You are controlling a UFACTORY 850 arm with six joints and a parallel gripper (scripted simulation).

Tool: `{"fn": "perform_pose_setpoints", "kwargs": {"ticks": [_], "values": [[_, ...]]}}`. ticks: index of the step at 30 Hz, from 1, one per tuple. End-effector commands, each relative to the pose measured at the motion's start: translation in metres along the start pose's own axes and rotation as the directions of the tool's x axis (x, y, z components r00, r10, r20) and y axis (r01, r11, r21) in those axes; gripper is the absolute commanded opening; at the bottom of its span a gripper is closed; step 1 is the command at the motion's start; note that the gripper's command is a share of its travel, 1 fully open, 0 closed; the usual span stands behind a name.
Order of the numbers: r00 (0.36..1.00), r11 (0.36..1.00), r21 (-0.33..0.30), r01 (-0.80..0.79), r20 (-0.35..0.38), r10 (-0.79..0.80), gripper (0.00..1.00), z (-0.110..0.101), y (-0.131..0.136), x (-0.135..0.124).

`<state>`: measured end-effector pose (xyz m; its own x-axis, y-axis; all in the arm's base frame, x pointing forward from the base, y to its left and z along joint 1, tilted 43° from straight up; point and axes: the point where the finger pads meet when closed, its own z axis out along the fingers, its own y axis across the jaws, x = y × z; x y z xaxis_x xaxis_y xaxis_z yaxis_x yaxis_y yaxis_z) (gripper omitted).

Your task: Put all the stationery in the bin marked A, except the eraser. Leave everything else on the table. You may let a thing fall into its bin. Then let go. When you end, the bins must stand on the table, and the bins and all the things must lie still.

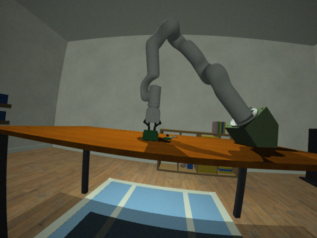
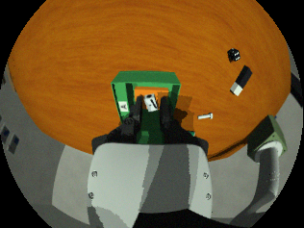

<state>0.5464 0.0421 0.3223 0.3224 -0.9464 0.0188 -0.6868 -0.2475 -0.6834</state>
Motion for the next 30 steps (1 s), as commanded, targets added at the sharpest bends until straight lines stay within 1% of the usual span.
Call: {"fn": "perform_pose_setpoints", "kwargs": {"ticks": [1, 6, 30], "values": [[1.000, 1.000, 0.001, 0.000, 0.000, 0.000, 0.29, 0.000, -0.001, 0.000], [1.000, 1.000, 0.001, 0.000, 0.000, 0.000, 0.29, 0.000, -0.001, 0.000], [1.000, 1.000, 0.001, 0.000, -0.001, 0.000, 0.29, -0.030, -0.001, 0.000]]}}
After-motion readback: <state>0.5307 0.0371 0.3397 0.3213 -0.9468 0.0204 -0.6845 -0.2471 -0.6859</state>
